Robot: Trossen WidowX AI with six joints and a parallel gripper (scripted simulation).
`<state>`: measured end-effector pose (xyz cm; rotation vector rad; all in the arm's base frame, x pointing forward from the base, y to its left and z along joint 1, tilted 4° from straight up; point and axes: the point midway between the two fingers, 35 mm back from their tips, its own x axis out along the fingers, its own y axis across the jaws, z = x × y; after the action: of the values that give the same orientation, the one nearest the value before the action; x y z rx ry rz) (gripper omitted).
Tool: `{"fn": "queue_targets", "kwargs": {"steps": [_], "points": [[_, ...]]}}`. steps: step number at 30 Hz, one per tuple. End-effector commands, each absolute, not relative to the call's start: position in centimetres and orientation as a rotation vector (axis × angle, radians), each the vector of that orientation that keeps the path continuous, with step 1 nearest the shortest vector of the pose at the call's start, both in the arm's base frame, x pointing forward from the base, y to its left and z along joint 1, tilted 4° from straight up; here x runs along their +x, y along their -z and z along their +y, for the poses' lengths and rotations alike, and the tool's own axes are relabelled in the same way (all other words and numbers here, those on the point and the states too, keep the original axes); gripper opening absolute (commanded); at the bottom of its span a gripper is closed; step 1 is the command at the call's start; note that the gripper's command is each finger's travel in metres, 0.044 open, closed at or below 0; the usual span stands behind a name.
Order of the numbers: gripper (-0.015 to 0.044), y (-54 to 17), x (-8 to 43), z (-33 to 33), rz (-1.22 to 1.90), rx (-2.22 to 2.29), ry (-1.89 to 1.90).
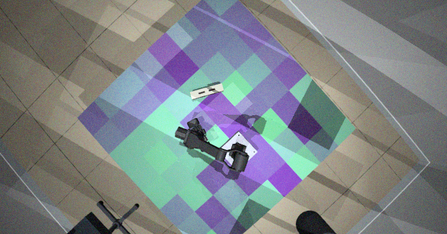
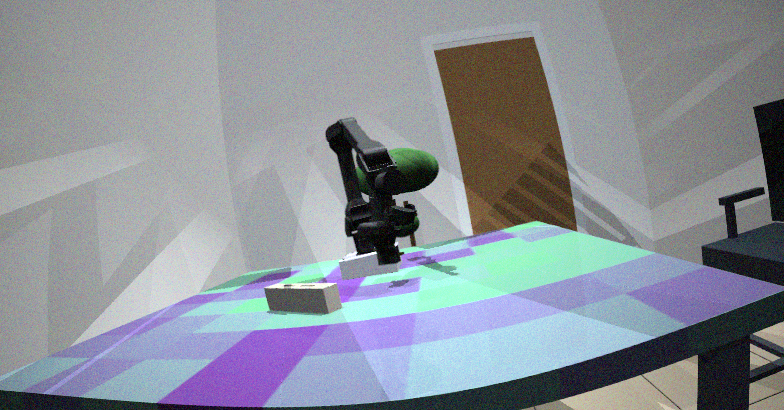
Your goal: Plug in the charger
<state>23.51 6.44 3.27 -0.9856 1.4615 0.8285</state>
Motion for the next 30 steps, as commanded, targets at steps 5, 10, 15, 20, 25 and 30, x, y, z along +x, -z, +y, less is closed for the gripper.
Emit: {"fn": "queue_targets", "kwargs": {"steps": [5,10,15,20,25,30], "points": [[0.0,-3.2,24.1,5.7,1.5,-0.872,-0.728],[0.0,-3.1,24.5,5.2,1.525,-0.787,-0.648],[0.0,-2.9,24.9,4.5,1.548,-0.702,-0.568],[0.0,-2.6,25.4,3.9,1.567,-0.616,-0.488],[0.0,-2.4,25.7,3.2,1.583,-0.531,-0.407],[0.0,-2.2,26.1,2.6,1.596,-0.445,-0.327]]}}
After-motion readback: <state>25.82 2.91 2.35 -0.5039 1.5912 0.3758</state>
